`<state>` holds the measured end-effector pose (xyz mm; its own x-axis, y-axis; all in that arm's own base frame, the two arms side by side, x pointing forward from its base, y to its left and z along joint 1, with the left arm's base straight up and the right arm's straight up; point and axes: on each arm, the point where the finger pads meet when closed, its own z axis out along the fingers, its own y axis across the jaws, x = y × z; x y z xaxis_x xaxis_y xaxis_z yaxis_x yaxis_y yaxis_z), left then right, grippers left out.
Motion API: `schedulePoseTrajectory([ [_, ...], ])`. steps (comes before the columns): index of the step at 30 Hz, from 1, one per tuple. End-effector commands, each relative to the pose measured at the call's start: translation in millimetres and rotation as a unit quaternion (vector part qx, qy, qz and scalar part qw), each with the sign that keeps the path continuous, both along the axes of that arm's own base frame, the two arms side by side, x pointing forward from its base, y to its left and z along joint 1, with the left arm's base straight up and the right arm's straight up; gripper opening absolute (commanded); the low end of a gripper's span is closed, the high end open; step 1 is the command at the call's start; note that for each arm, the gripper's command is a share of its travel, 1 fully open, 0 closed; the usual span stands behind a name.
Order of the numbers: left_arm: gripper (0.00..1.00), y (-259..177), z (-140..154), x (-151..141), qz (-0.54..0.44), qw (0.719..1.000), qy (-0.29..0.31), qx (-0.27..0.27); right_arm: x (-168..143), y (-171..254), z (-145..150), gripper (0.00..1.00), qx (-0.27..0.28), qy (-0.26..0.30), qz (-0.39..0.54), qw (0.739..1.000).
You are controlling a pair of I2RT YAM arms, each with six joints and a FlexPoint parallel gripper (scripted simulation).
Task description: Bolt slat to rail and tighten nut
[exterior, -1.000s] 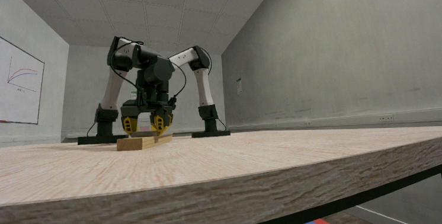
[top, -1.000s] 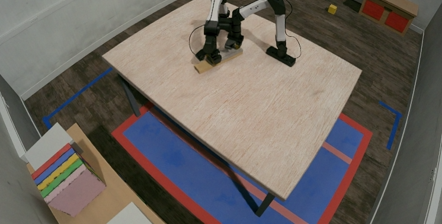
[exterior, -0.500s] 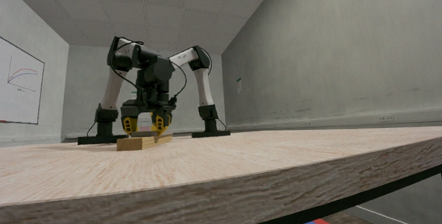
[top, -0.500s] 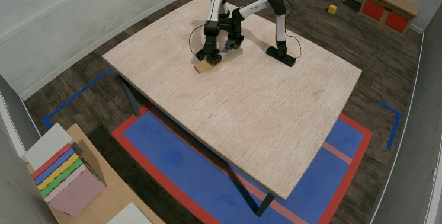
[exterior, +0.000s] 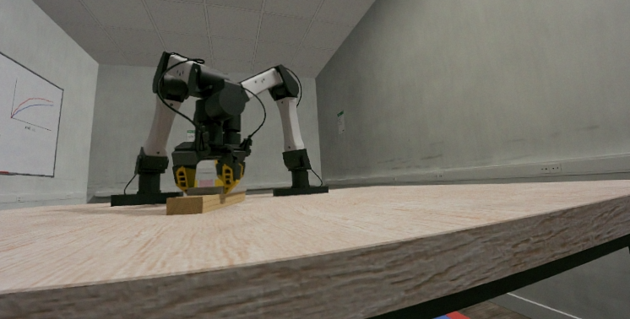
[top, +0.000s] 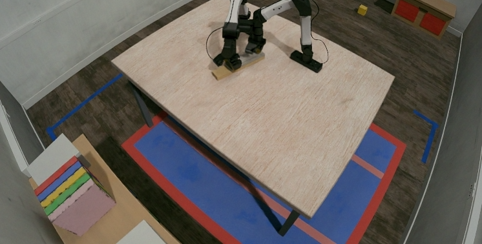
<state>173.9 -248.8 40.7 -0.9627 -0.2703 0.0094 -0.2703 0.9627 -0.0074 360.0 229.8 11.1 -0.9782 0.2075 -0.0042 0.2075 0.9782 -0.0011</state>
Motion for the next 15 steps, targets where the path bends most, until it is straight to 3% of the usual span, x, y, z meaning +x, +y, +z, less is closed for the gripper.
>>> schedulePoseTrajectory([
  [1, 0.14, -3.8, 3.4, 3.2, 0.0, 1.0, -0.008, -0.008, 2.9, 3.5, 6.9, 0.68, 0.007, -0.009, -0.001, 1.0],
  [6, 0.14, -4.9, 3.3, 4.0, -0.015, 1.0, -0.01, -0.011, 2.9, 3.5, 6.9, 0.68, 0.007, -0.009, -0.001, 1.0],
  [15, 0.14, -5.0, 2.8, 4.5, -0.192, 0.981, -0.011, -0.006, 2.9, 3.5, 6.9, 0.68, 0.007, -0.009, -0.001, 1.0],
])
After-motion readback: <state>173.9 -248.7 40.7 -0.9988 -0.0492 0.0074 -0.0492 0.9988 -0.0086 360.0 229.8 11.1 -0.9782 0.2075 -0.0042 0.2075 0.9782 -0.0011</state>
